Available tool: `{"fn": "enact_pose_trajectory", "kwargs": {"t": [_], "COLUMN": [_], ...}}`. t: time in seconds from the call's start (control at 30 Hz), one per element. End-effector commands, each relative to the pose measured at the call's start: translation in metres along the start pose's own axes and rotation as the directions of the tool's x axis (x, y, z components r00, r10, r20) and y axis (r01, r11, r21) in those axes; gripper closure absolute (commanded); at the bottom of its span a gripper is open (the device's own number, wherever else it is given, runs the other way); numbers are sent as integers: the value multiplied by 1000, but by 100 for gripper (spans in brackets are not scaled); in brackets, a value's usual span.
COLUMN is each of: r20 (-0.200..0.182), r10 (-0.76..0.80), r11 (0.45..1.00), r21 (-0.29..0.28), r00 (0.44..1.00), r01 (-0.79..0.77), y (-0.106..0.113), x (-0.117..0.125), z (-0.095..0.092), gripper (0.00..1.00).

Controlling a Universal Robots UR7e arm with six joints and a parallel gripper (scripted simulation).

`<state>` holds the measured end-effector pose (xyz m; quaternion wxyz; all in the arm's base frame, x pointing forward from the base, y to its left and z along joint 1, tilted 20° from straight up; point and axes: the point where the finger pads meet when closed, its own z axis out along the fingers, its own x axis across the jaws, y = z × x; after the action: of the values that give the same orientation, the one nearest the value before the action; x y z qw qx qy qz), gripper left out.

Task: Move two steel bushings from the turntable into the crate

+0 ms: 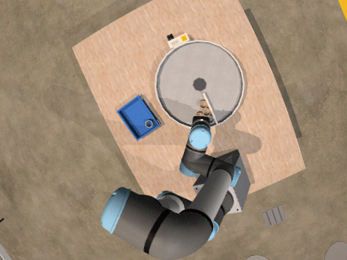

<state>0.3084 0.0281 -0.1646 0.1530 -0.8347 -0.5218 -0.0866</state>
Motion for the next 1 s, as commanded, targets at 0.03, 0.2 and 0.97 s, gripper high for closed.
{"fn": "enact_pose_trajectory", "kwargs": {"t": [0.03, 0.2, 0.97], "r20": [0, 0, 0], "r10": [0, 0, 0], "r11": [1000, 1000, 1000], "r21": [-1, -1, -1], "r00": [1000, 1000, 1000], "r01": [0, 0, 0], "y": [0, 0, 0], "x": [0, 0, 0], "z": [0, 3, 9], "gripper": [55, 55, 55]}}
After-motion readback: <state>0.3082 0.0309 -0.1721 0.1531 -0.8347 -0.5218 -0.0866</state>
